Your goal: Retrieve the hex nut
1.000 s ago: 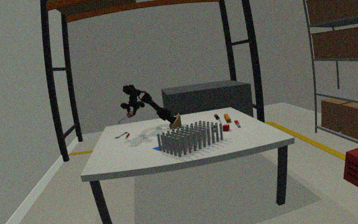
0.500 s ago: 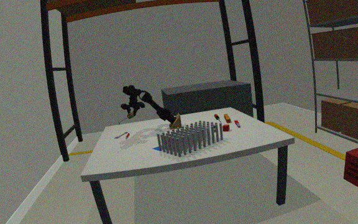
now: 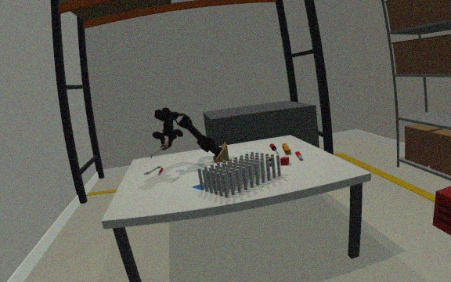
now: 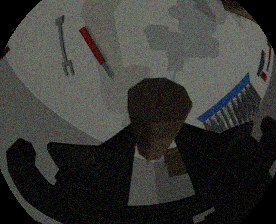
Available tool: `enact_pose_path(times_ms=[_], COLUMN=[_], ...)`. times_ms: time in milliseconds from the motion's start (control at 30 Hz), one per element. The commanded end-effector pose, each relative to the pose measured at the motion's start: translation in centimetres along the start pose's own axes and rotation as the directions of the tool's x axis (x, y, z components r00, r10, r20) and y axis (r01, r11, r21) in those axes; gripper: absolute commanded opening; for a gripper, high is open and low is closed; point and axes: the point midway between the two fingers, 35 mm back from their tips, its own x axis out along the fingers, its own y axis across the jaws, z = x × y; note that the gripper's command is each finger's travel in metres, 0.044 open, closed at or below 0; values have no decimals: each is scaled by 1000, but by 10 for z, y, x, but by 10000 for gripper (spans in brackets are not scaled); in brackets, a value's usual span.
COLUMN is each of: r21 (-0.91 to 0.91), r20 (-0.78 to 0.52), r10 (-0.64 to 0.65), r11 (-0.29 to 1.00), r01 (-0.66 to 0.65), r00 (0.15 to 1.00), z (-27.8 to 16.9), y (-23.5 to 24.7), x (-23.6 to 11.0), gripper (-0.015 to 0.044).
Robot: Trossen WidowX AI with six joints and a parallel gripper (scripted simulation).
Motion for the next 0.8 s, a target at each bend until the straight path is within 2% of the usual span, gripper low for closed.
enact_pose_path(times_ms=[0, 767], r21=[-1, 3], r20=[-2, 7], r10=[-5, -12], r11=[1000, 1000], r01=[5, 12], r00=[1000, 1000], z=[0, 2], y=[-1, -4], x=[1, 11], gripper=[0, 0])
